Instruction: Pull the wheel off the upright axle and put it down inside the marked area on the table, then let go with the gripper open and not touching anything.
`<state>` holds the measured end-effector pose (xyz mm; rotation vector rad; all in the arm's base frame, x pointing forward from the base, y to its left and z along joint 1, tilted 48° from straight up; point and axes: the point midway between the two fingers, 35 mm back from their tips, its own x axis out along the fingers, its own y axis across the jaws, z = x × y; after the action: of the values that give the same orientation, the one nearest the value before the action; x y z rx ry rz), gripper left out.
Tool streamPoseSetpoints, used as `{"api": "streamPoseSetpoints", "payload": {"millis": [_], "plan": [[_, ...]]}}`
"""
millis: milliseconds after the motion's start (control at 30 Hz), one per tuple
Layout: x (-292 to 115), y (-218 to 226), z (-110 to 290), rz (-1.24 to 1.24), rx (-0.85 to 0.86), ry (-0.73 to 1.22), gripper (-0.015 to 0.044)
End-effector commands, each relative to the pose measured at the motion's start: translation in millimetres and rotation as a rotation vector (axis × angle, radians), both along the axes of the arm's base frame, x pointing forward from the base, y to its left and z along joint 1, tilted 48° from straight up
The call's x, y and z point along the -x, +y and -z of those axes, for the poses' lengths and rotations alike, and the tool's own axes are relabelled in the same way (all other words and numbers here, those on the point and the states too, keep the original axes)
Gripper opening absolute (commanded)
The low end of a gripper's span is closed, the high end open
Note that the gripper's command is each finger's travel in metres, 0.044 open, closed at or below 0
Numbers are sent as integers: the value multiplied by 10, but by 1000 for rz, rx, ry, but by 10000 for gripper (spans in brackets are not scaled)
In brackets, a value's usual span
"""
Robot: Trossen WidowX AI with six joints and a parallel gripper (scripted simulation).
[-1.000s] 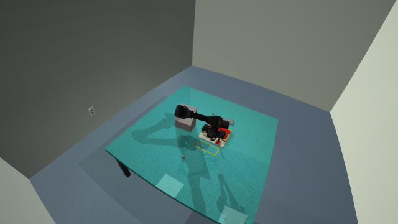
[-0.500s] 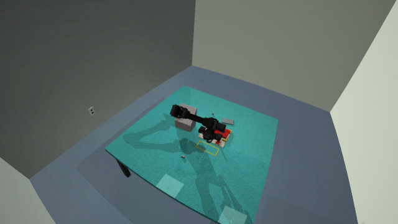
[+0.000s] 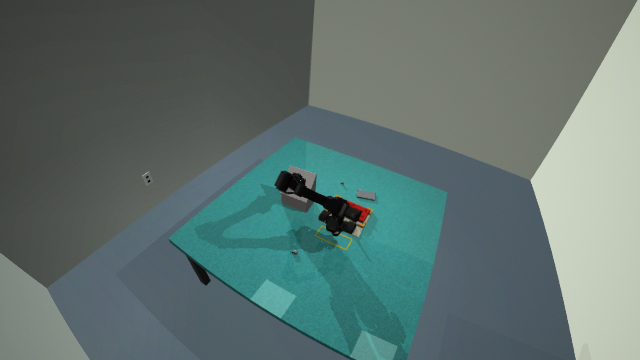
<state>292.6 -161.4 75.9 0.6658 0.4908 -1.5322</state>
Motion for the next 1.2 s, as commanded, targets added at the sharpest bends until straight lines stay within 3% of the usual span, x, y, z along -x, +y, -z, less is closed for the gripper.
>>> {"api": "streamPoseSetpoints", "payload": {"millis": [0,300,667,1000,1167], "plan": [[27,-155,160,0,-2,10,0],[57,-325,296,-1,4,11,0],[48,-286,245,4,5,8,289],[41,144,-135,-1,0,10,300],[383,515,-65,-6,-16,12,431]]}}
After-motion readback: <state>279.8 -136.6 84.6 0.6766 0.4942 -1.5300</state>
